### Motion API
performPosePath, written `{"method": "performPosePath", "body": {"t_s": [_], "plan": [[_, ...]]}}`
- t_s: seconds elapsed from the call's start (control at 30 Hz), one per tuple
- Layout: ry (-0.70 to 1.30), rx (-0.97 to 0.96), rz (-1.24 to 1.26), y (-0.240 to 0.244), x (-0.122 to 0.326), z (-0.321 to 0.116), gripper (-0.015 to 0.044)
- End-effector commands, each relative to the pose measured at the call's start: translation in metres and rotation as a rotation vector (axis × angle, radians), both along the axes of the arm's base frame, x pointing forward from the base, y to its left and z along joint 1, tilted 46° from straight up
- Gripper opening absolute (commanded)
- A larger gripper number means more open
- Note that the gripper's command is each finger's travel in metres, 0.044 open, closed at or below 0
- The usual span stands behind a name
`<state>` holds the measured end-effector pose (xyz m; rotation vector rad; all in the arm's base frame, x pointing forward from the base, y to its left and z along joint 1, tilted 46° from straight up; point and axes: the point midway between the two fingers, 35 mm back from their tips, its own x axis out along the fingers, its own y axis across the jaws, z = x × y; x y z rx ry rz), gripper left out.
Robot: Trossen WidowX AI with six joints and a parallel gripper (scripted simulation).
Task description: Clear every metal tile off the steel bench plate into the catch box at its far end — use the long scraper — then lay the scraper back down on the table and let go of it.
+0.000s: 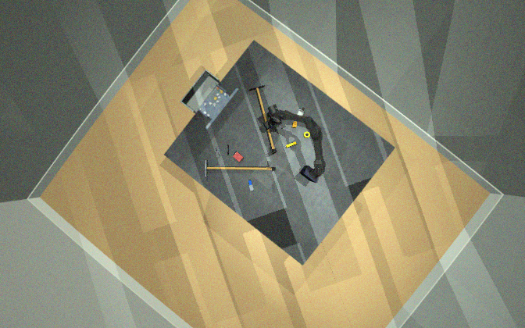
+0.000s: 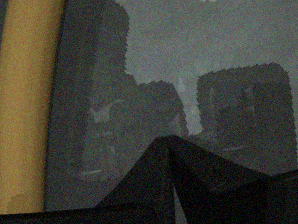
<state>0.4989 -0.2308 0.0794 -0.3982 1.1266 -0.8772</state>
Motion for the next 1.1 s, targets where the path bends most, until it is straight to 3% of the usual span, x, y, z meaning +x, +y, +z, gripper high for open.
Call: {"method": "performPosePath", "body": {"t_s": [0.0,1.07], "plan": [[-0.001,0.002,0.009,0.002,0.003,-0.002,0.0],[-0.016,0.001,0.009,0.015,0.027,-0.018,0.0]]}}
